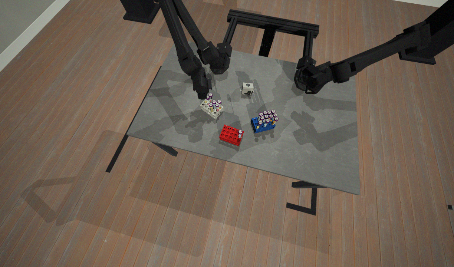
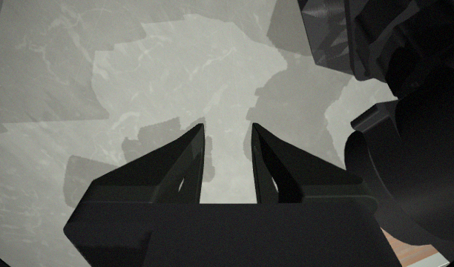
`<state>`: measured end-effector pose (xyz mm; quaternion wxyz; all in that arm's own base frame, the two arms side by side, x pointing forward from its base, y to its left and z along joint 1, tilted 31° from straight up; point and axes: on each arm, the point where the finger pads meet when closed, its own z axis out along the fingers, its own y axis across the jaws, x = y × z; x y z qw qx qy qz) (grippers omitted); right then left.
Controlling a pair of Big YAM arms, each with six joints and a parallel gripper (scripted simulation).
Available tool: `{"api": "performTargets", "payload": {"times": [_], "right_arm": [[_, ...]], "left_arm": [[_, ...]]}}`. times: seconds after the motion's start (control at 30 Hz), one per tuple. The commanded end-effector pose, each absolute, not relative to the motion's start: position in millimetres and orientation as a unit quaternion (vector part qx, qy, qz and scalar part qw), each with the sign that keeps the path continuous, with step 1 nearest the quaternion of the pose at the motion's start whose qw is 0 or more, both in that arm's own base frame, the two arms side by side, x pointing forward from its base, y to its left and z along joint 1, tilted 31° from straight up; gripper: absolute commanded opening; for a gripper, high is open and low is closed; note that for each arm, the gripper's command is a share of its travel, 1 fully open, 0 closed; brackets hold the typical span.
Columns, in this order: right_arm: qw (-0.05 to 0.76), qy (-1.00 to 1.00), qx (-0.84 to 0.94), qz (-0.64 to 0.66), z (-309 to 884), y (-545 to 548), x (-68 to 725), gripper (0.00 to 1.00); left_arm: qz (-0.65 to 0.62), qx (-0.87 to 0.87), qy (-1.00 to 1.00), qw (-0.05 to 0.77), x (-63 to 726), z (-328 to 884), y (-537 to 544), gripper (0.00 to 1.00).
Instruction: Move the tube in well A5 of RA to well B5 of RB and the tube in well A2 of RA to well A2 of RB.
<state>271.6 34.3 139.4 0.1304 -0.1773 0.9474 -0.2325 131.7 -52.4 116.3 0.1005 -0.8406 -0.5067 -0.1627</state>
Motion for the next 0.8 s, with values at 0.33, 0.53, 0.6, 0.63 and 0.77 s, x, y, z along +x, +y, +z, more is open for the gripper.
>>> {"api": "performTargets", "payload": {"times": [0.33, 0.53, 0.6, 0.63, 0.77], "right_arm": [[0.139, 0.947, -0.176, -0.230, 146.1, 37.0, 277.4, 0.24], [0.139, 0.947, -0.176, -0.230, 146.1, 37.0, 277.4, 0.24], [0.139, 0.947, -0.176, -0.230, 146.1, 37.0, 277.4, 0.24], [0.139, 0.947, -0.176, -0.230, 146.1, 37.0, 277.4, 0.24], [0.139, 0.947, -0.176, -0.230, 146.1, 37.0, 277.4, 0.24]], "left_arm": [[-0.165, -0.840, -0.509, 0.088, 137.4, 125.4, -58.7, 0.30], [-0.165, -0.840, -0.509, 0.088, 137.4, 125.4, -58.7, 0.30], [-0.165, -0.840, -0.509, 0.088, 137.4, 125.4, -58.7, 0.30], [-0.165, -0.840, -0.509, 0.088, 137.4, 125.4, -58.7, 0.30], [-0.165, -0.840, -0.509, 0.088, 137.4, 125.4, -58.7, 0.30]]}}
